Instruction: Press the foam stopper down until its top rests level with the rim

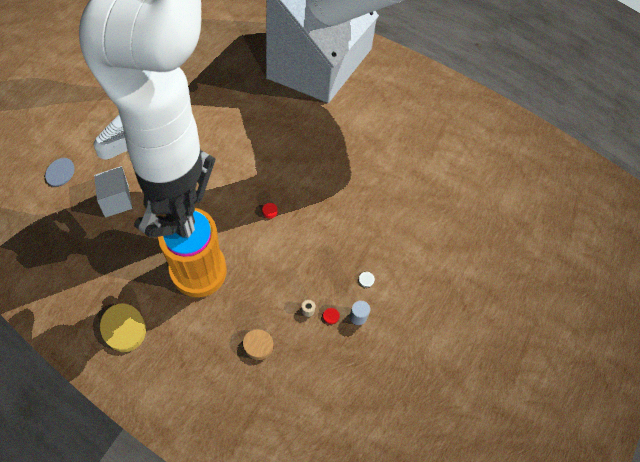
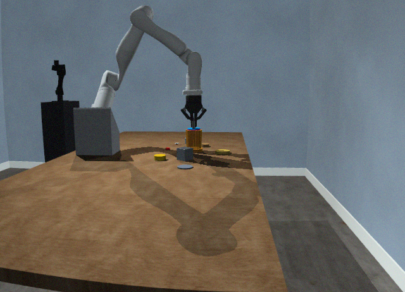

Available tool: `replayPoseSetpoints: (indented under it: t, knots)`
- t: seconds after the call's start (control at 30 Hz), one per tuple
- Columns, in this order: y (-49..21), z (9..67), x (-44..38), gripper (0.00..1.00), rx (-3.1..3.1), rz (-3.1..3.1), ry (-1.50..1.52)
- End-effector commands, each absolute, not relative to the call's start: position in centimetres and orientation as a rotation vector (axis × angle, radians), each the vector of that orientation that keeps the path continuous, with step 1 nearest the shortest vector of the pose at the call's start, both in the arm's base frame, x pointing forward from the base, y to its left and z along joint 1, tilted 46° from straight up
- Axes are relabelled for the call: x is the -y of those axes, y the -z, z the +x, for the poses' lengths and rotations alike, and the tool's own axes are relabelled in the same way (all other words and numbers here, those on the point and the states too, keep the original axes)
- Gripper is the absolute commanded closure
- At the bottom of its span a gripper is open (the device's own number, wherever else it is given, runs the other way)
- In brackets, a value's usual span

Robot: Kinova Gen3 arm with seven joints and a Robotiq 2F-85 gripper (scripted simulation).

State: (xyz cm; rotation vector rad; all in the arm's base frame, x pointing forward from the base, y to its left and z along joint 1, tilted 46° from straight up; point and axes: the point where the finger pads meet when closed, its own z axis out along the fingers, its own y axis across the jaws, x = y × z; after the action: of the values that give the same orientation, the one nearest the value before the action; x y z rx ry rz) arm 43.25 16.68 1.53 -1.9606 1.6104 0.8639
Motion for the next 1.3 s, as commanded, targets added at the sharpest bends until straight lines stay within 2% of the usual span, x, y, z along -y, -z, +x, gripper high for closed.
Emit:
replayPoseSetpoints:
  t: [0.0,1.27]
  knots:
    - [-1.4,43.2,-16.8,1.00,-1.610,-1.961,-0.864]
    - [-0.1,42.9,-18.1,1.00,-1.610,-1.961,-0.864]
